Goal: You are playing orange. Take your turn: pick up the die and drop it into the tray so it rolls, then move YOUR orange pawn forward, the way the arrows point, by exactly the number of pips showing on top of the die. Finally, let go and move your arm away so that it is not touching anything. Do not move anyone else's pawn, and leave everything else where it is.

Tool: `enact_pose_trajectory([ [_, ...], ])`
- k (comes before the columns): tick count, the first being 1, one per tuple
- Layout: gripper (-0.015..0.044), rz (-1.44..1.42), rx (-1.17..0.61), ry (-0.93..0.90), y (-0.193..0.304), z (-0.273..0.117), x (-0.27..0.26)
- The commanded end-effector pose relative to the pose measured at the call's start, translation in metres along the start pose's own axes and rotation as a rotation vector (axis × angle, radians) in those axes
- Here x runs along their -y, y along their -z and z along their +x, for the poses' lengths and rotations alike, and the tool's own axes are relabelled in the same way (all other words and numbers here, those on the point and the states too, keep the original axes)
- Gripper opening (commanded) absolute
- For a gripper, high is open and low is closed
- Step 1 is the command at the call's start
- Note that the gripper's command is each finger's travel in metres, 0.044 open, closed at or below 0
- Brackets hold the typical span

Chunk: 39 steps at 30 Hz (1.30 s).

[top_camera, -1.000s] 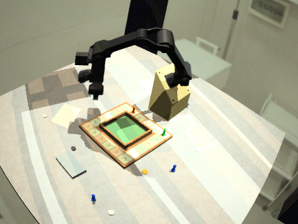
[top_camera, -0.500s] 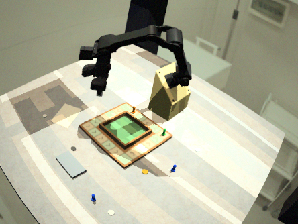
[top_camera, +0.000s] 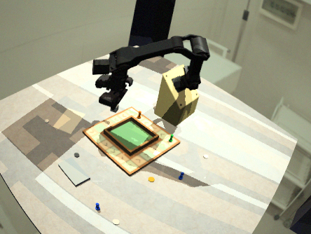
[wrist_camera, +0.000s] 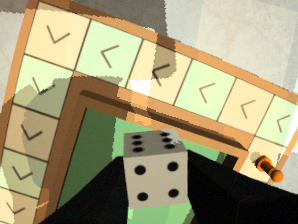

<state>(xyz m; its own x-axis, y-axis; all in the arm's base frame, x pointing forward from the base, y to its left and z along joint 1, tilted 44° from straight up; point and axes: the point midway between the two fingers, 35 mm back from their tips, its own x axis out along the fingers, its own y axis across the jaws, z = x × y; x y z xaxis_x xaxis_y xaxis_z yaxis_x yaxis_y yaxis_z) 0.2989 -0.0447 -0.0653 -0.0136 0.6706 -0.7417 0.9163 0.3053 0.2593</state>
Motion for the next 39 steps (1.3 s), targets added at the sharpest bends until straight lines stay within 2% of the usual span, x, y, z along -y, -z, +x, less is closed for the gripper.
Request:
enact_pose_trajectory([
  [1,0.0,0.099,-0.007,-0.004,0.022,0.006,-0.005],
  [14,0.0,0.38,-0.028,-0.001,0.082,0.022,-0.009],
  [21,0.0,0.395,-0.012,0.012,0.085,0.024,-0.008],
  [31,0.0,0.401,0.278,0.163,0.083,0.034,0.001],
  [39,0.0,0.393,0.535,0.207,0.082,0.036,0.002],
])
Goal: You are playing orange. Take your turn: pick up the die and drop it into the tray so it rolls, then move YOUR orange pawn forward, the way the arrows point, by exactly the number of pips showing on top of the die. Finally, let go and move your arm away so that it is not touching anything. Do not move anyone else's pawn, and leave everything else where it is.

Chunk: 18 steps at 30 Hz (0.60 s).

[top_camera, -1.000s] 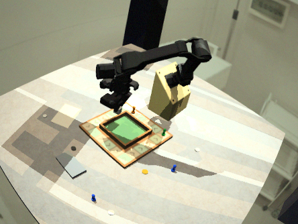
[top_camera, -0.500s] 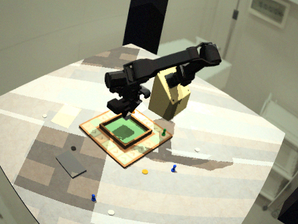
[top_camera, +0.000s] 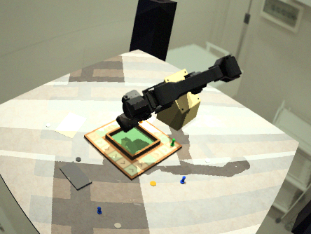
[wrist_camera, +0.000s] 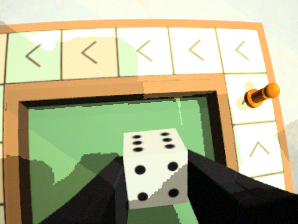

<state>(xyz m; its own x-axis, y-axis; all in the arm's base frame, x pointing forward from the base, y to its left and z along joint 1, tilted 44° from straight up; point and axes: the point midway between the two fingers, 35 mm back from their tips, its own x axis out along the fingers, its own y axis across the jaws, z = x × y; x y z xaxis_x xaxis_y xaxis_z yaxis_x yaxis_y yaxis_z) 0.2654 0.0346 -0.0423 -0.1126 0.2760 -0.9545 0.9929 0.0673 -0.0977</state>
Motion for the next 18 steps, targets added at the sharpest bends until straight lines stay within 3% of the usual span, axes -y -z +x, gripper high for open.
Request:
enact_pose_trajectory([
  [1,0.0,0.011,0.142,-0.017,0.0,0.001,0.002],
  [8,0.0,0.031,0.348,-0.089,0.001,0.001,0.001],
  [13,0.0,0.033,0.366,-0.098,0.001,-0.002,0.0],
  [18,0.0,0.032,0.366,-0.1,0.015,-0.043,-0.005],
])
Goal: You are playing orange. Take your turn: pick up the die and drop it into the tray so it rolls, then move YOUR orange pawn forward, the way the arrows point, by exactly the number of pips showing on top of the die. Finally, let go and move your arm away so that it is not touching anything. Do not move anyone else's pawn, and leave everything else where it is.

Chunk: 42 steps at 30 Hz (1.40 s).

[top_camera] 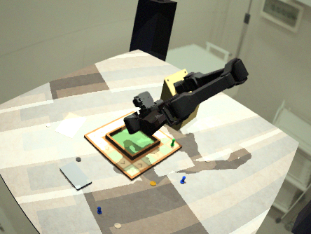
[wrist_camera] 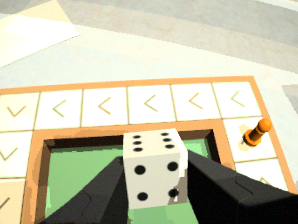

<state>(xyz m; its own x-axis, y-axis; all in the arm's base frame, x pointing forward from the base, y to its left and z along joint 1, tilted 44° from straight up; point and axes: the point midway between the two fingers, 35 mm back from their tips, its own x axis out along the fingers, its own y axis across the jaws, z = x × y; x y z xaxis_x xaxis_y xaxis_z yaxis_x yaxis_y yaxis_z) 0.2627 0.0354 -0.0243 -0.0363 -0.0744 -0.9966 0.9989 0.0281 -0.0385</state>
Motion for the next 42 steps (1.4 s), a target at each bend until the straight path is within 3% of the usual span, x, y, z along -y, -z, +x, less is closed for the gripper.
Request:
enact_pose_trajectory([
  [1,0.0,0.005,0.008,-0.036,0.0,-0.027,-0.011],
  [24,0.0,0.002,0.002,-0.033,0.001,-0.025,-0.008],
  [32,0.021,0.002,0.002,-0.033,0.001,-0.025,-0.008],
  [40,0.042,0.006,0.01,-0.036,-0.03,-0.051,-0.008],
  [42,0.044,0.003,-0.006,-0.029,-0.029,-0.049,-0.007],
])
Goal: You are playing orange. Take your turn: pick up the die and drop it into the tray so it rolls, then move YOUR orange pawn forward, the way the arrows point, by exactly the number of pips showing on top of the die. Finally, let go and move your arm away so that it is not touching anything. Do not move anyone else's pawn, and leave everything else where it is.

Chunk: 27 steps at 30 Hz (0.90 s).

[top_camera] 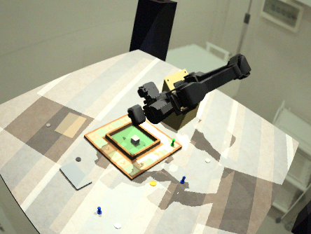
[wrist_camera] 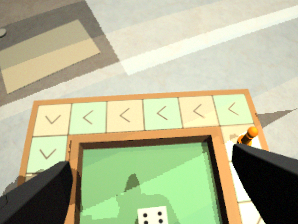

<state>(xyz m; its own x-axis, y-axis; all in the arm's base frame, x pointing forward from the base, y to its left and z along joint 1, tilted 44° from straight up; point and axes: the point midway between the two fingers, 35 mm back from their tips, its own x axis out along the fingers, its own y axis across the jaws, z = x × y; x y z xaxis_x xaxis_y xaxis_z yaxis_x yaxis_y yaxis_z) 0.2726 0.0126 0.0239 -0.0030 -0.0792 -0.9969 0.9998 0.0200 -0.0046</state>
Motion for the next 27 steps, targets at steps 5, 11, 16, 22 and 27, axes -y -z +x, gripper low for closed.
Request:
enact_pose_trajectory([
  [5,0.044,-0.04,-0.469,0.092,0.009,0.031,0.005],
  [11,0.044,-0.006,-0.843,-0.001,0.01,0.039,-0.001],
  [16,0.044,-0.007,-0.76,0.04,0.009,0.04,0.004],
  [22,0.0309,-0.275,-0.768,-0.072,0.0,0.055,0.02],
  [27,0.02,-0.656,-0.763,-0.239,-0.009,0.074,0.045],
])
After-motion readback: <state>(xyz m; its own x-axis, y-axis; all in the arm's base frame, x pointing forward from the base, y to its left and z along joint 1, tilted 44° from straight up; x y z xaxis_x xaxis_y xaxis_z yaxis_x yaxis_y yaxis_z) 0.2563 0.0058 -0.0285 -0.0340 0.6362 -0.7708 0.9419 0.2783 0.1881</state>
